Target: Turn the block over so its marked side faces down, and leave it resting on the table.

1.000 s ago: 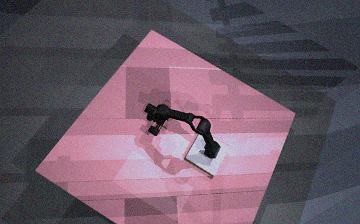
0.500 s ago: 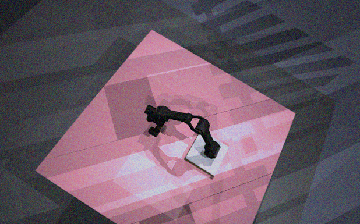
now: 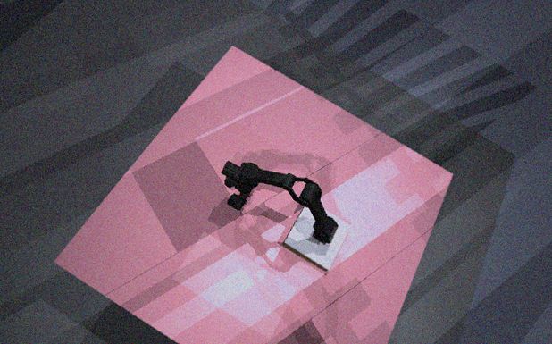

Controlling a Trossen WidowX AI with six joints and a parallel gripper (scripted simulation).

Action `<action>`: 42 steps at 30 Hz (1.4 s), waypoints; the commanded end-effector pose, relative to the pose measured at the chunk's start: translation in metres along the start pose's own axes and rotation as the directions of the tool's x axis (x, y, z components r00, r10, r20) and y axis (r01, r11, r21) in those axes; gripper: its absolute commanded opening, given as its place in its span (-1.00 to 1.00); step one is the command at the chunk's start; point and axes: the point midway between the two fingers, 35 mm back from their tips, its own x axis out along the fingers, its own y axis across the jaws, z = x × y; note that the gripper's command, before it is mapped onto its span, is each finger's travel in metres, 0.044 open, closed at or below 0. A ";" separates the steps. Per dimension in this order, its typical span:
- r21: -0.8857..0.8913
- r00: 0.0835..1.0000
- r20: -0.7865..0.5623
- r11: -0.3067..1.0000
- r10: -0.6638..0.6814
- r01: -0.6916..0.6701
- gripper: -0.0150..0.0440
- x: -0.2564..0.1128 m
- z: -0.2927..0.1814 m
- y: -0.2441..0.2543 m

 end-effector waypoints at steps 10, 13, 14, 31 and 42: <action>0.002 1.000 0.001 1.000 0.000 0.000 -0.28 -0.011 0.001 0.000; 0.002 1.000 0.001 1.000 0.000 0.000 -0.49 -0.029 0.000 0.000; 0.002 1.000 0.001 1.000 0.000 0.000 -0.49 -0.030 0.000 0.000; 0.001 0.983 0.182 1.000 -0.002 0.002 -0.49 -0.020 0.004 0.000; 0.002 0.942 0.335 1.000 -0.002 0.002 -0.49 -0.016 0.003 0.000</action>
